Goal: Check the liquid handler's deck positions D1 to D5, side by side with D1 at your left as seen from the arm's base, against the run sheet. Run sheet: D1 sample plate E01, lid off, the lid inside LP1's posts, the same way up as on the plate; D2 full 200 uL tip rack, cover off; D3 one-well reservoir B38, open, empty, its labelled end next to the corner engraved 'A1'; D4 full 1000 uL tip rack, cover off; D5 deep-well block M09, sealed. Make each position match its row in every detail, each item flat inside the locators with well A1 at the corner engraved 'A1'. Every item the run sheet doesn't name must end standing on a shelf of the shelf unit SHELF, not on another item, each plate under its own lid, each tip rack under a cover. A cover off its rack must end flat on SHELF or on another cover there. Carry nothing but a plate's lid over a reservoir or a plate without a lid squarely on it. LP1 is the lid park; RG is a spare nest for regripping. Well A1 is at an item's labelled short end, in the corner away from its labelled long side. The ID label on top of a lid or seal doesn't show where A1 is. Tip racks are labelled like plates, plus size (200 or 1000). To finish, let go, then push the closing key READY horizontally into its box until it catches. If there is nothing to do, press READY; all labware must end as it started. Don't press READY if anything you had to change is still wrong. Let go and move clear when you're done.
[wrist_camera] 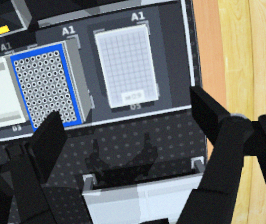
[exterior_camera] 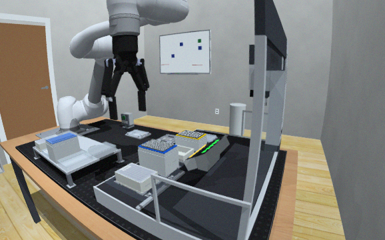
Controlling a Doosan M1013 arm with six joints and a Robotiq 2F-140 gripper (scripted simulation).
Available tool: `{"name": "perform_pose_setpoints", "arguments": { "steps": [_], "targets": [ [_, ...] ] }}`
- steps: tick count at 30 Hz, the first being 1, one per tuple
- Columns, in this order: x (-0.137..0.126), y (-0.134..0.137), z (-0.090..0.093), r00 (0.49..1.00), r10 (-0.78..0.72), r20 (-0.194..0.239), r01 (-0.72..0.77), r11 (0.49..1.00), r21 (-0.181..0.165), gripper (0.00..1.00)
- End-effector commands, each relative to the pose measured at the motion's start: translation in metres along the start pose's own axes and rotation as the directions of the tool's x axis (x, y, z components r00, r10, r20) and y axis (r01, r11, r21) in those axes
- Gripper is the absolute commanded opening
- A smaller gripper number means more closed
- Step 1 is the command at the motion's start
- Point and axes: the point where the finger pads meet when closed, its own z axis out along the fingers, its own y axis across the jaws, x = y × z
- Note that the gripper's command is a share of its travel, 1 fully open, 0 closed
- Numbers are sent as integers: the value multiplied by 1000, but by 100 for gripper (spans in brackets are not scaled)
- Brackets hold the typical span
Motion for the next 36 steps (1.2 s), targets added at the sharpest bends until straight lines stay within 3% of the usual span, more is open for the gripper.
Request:
{"name": "perform_pose_setpoints", "arguments": {
  "steps": [1,36],
  "targets": [
    [4,4,-2,1000,0,0,0,1000,1,79],
    [4,4,98,1000,0,0,0,1000,1,79]
  ]
}}
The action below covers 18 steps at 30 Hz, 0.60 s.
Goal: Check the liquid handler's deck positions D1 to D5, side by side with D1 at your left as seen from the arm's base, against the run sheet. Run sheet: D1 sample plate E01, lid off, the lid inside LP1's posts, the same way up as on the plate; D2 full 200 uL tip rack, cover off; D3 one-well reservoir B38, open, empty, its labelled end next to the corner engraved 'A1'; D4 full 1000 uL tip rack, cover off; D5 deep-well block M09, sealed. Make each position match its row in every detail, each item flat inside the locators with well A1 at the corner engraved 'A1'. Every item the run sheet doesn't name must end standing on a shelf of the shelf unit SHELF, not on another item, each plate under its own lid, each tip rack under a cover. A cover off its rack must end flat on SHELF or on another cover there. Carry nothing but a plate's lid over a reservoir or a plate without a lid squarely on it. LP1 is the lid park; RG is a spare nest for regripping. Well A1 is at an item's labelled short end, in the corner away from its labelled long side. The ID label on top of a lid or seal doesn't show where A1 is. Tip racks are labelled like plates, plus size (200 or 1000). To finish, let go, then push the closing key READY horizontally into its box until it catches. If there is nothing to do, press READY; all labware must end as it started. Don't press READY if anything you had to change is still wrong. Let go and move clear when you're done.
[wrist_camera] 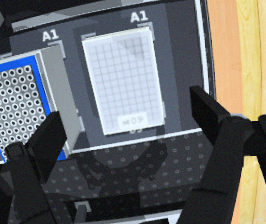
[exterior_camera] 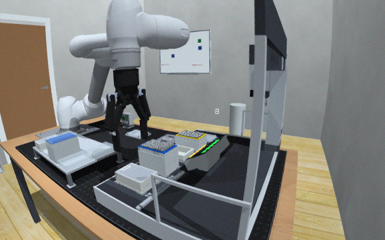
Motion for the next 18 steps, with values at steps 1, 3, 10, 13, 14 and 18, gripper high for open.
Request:
{"name": "perform_pose_setpoints", "arguments": {
  "steps": [1,3,10,13,14,18],
  "targets": [
    [0,0,5,1000,0,-3,0,1000,0,79],
    [0,0,7,1000,0,-3,0,1000,0,79],
    [0,0,7,1000,0,-3,0,1000,0,79],
    [0,0,7,1000,0,-3,0,1000,0,79],
    [0,0,7,1000,0,-3,0,1000,0,79],
    [0,0,7,1000,0,-3,0,1000,0,79]
  ]
}}
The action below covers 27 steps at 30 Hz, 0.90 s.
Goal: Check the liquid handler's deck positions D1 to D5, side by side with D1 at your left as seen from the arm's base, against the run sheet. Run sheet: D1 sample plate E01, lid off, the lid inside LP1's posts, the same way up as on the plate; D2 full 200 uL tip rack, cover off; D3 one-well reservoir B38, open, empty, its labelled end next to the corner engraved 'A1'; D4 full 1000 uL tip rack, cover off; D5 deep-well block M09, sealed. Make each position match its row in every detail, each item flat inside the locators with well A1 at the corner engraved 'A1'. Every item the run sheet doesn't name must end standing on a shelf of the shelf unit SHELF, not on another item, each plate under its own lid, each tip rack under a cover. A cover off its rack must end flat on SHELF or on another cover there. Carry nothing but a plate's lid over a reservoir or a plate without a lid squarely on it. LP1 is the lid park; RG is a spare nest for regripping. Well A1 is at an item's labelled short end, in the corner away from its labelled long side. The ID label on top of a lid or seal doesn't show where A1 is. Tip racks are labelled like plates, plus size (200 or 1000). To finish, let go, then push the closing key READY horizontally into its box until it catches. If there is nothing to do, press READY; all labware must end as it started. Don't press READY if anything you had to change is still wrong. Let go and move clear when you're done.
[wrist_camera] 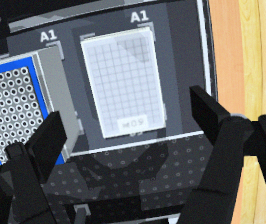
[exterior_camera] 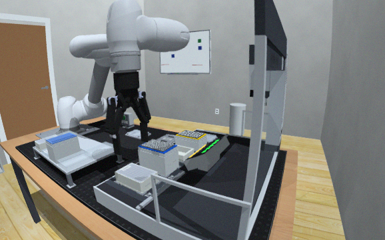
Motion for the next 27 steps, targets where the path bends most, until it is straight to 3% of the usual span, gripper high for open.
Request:
{"name": "perform_pose_setpoints", "arguments": {
  "steps": [1,17,27],
  "targets": [
    [0,0,-2,1000,0,-2,0,1000,0,79],
    [0,0,-2,1000,0,-2,0,1000,0,79],
    [0,-50,-2,1000,0,-2,0,1000,0,79]
  ]
}}
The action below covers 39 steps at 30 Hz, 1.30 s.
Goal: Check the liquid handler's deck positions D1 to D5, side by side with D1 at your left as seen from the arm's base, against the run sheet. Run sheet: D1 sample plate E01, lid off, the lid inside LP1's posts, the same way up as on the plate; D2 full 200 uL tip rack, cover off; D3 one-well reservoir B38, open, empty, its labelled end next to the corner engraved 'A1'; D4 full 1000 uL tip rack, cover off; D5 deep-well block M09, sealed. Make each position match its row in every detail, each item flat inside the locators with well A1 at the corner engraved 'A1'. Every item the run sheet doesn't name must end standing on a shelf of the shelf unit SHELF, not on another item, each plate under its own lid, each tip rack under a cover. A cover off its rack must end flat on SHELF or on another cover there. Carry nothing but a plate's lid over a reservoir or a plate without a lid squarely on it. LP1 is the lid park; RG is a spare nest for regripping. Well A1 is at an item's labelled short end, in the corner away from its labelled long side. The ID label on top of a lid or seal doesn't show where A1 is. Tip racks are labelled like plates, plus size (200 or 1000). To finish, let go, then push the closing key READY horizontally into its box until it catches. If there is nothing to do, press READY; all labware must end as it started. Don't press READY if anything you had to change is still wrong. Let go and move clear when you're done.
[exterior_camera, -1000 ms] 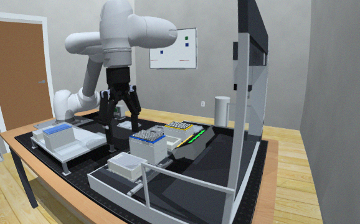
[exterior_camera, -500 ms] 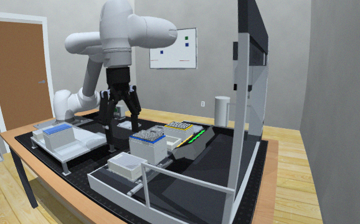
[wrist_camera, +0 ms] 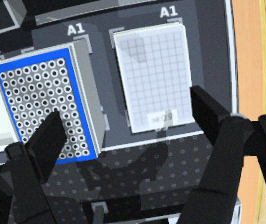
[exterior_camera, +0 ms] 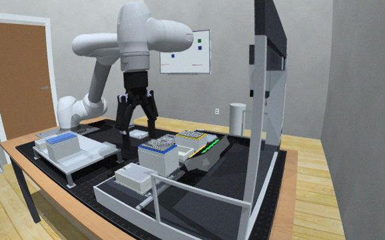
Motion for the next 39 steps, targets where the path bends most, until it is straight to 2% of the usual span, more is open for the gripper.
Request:
{"name": "perform_pose_setpoints", "arguments": {
  "steps": [1,5,17,39],
  "targets": [
    [0,-16,-2,1000,0,-2,0,1000,0,79],
    [0,-26,-2,1000,0,-2,0,1000,0,79],
    [0,-85,-2,1000,0,-2,0,1000,0,79],
    [0,-85,-2,1000,0,-2,0,1000,0,79]
  ]
}}
